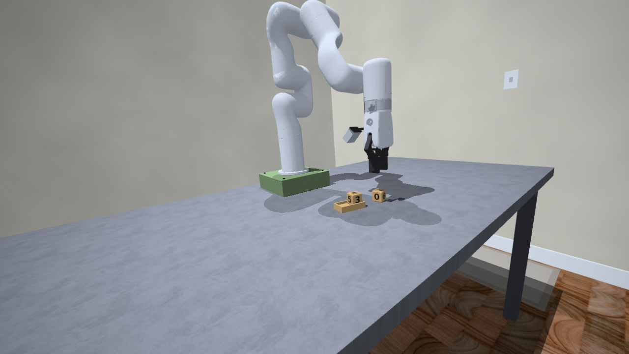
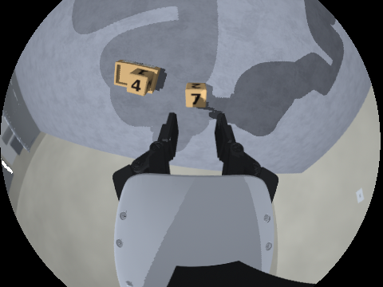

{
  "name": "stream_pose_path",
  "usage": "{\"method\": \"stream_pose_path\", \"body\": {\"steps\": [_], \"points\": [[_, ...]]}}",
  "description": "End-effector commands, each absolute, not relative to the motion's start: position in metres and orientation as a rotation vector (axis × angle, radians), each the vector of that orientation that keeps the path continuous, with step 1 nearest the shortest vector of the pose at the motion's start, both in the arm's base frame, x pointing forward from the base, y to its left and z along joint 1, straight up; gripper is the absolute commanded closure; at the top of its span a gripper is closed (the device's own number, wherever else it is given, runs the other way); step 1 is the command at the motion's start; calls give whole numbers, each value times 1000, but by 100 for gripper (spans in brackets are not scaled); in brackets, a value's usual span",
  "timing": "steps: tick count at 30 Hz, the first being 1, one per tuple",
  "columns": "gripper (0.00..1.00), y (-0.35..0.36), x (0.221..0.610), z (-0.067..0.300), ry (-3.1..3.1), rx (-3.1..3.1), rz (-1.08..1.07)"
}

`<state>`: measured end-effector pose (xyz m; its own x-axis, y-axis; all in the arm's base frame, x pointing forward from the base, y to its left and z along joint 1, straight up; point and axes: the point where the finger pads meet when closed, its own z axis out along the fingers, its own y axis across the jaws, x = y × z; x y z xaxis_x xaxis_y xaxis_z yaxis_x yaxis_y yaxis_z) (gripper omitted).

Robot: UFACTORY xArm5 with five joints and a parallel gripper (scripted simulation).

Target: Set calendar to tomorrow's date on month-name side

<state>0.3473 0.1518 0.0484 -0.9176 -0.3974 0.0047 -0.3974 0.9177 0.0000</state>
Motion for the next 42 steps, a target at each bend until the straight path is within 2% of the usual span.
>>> {"method": "stream_pose_path", "body": {"steps": [1,24,42], "points": [[51,152,348,49,-3075,637,0],[51,152,348,48,-3075,637,0],[51,152,348,32,-3075,638,0]]}}
